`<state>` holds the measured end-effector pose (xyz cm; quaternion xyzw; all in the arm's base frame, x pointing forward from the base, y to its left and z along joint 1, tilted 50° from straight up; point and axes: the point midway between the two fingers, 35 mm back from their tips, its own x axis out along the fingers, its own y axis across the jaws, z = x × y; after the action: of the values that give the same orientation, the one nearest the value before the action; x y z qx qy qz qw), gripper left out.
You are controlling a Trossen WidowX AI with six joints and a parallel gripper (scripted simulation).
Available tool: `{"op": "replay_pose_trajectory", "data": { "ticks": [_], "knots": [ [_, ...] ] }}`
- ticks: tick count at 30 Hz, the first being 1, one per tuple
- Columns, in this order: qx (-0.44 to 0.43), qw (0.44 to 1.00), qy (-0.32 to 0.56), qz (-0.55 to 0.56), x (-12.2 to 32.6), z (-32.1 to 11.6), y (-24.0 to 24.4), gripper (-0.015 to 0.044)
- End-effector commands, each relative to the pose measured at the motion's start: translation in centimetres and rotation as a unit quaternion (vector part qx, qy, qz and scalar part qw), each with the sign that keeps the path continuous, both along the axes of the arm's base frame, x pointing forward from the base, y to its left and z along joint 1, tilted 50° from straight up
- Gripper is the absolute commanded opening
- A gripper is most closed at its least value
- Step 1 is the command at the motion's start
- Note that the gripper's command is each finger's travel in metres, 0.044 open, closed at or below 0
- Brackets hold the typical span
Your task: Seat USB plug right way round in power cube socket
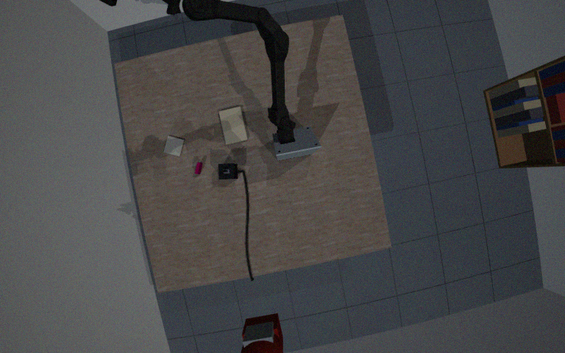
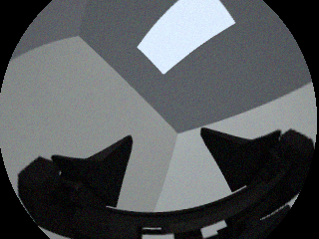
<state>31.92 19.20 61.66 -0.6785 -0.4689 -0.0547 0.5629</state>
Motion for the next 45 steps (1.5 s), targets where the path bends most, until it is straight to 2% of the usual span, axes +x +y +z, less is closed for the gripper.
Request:
{"op": "replay_pose_trajectory", "data": {
  "ticks": [1, 11, 18, 24, 34, 40, 45],
  "knots": [
    [0.05, 0.983, 0.172, 0.041, 5.0, -5.7, 1.5, 0.044],
    [0.208, 0.865, 0.452, 0.068, 11.8, -16.3, 2.8, 0.044],
    [0.314, 0.752, 0.578, 0.044, 14.4, -23.4, 2.9, 0.044],
    [0.415, 0.633, 0.654, 0.0, 15.8, -30.0, 2.5, 0.044],
    [0.577, 0.427, 0.688, -0.101, 16.1, -40.4, 0.9, 0.044],
    [0.647, 0.331, 0.664, -0.175, 15.2, -46.3, -0.6, 0.044],
    [0.722, 0.236, 0.604, -0.24, 13.7, -51.3, -2.1, 0.044]
  ]
}}
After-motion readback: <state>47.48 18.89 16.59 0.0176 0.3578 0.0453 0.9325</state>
